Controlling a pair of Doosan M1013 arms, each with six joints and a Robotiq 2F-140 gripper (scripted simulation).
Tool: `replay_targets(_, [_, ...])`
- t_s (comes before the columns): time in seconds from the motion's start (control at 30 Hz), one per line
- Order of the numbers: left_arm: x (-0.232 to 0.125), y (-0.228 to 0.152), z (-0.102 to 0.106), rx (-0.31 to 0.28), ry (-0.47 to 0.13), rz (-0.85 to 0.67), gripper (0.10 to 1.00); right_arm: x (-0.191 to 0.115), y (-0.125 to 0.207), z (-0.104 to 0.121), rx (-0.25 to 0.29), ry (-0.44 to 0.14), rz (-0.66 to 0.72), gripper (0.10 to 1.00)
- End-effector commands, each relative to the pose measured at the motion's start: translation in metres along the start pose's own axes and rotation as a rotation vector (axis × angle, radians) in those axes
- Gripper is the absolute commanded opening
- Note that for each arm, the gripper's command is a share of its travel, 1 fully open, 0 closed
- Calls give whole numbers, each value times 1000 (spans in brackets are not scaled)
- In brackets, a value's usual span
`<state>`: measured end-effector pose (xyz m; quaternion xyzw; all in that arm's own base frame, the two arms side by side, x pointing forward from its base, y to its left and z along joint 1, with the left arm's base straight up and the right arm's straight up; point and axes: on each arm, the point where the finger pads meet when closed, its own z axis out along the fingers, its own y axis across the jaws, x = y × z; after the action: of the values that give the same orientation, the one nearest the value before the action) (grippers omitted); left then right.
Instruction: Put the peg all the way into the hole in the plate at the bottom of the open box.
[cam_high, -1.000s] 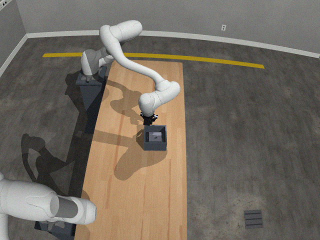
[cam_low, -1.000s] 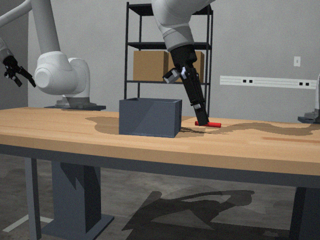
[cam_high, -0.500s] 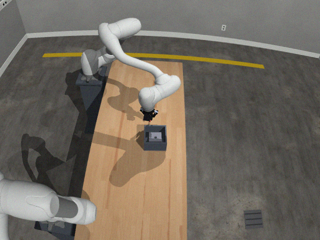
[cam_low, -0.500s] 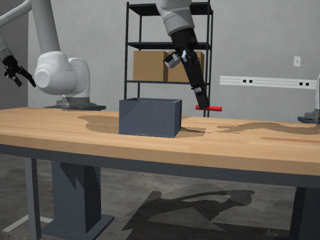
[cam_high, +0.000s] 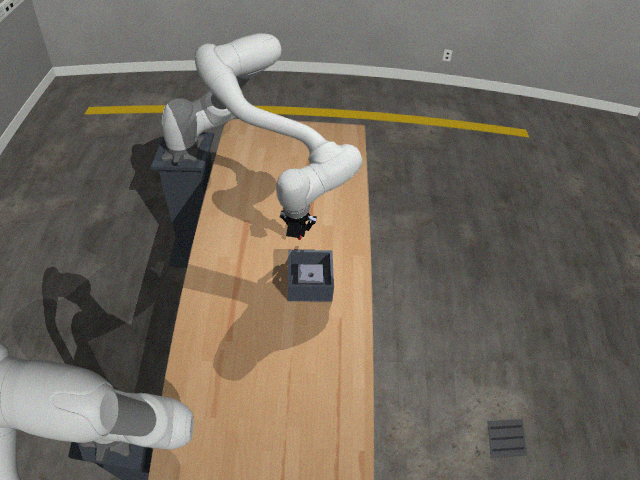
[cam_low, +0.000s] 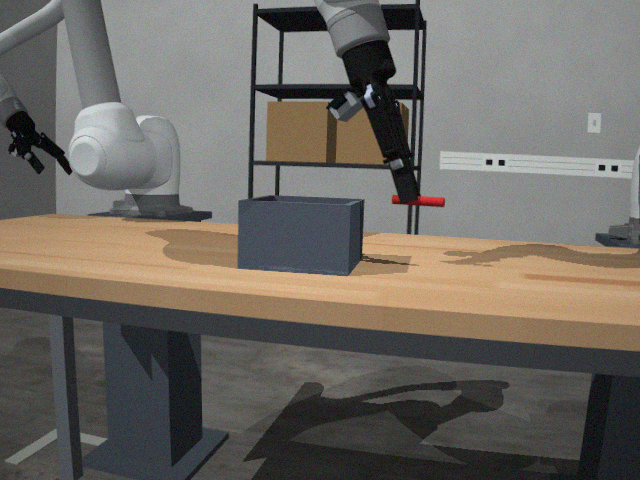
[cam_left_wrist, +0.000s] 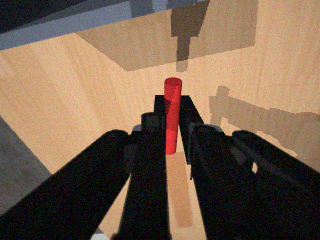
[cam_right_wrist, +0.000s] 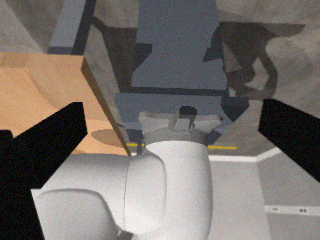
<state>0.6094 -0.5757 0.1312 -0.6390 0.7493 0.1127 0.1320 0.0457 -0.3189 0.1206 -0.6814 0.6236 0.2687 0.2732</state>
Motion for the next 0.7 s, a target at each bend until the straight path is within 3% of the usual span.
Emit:
replay_targets(0.0, [-5, 0, -15, 1, 1, 0, 99, 0, 0, 0, 0, 1, 0, 1000])
replay_targets(0.67, [-16, 14, -16, 1, 0, 0, 99, 0, 0, 0, 0, 1, 0, 1000])
